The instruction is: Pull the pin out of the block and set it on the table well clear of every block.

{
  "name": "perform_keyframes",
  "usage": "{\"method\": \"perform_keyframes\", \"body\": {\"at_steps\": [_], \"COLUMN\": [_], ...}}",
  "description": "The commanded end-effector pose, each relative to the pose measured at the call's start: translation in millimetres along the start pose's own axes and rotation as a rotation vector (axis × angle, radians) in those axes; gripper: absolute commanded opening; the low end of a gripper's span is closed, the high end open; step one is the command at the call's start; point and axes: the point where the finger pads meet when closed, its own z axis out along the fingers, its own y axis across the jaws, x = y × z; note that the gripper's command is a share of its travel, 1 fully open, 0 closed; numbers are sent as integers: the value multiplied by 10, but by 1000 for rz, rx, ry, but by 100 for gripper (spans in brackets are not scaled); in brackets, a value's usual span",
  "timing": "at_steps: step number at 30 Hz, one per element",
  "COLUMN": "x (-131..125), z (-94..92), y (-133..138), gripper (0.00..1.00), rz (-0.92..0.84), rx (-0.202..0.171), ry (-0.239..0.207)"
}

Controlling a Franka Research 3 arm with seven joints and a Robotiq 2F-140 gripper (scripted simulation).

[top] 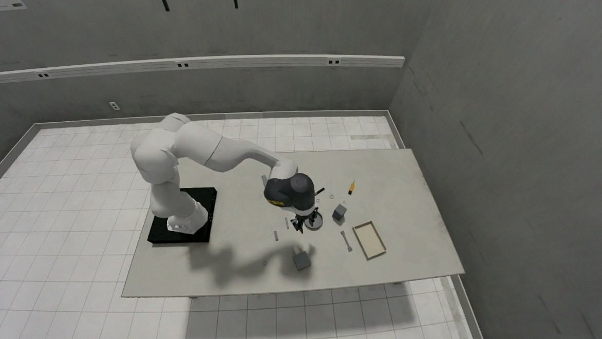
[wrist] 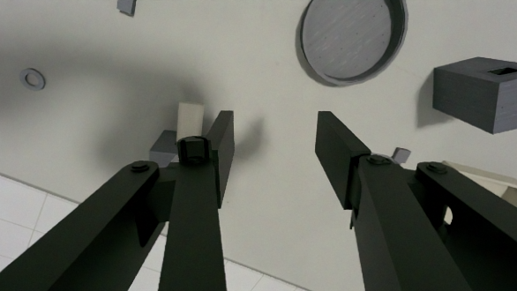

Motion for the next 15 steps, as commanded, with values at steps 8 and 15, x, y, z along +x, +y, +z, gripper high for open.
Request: {"method": "perform_keyframes", "body": {"at_steps": [8,15], "x": [-4,3], "z": [38,86], "y": [-26,-61], "gripper": [41,41], "rz": [6,9], "rx": [7,16], "ry": [3,12]}}
